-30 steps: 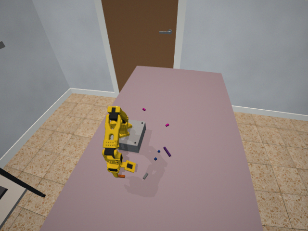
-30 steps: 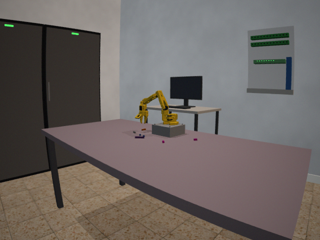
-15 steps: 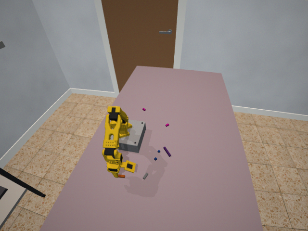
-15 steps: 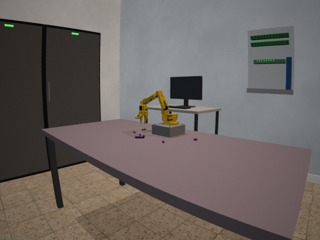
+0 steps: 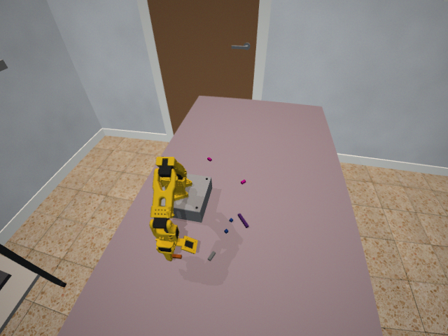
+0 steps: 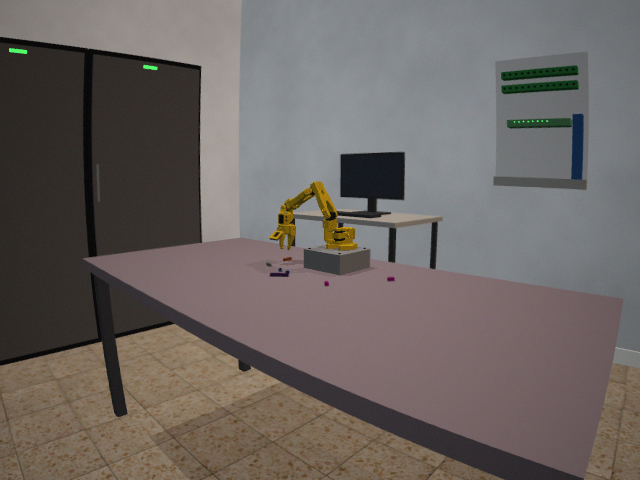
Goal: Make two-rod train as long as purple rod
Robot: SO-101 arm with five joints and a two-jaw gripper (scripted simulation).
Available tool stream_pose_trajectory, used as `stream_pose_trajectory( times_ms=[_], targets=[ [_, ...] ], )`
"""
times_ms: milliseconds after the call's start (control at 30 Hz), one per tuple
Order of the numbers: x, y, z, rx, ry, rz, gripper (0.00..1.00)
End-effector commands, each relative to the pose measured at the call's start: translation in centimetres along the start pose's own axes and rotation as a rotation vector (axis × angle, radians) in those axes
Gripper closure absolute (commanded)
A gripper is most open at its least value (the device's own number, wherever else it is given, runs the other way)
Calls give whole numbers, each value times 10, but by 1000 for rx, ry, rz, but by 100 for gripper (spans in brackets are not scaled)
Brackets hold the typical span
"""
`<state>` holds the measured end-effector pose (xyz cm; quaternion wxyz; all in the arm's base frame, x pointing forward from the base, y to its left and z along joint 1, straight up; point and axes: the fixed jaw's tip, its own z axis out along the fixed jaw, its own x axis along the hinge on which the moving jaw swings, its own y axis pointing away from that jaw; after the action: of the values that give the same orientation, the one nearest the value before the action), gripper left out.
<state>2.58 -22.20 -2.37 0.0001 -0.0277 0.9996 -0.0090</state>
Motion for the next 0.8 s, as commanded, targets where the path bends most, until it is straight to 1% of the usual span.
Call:
stream_pose_trajectory(
  times_ms=[0,100,167,467,600,767],
  targets=[
    [2,3,10,-13,-1,-1,81],
    [2,3,16,-13,-1,-1,81],
    [2,3,16,-13,-1,-1,81],
    [2,4,31,-13,-1,-1,81],
    [2,4,34,-13,-1,-1,81],
    [2,5,36,-13,-1,-1,81]
  ],
)
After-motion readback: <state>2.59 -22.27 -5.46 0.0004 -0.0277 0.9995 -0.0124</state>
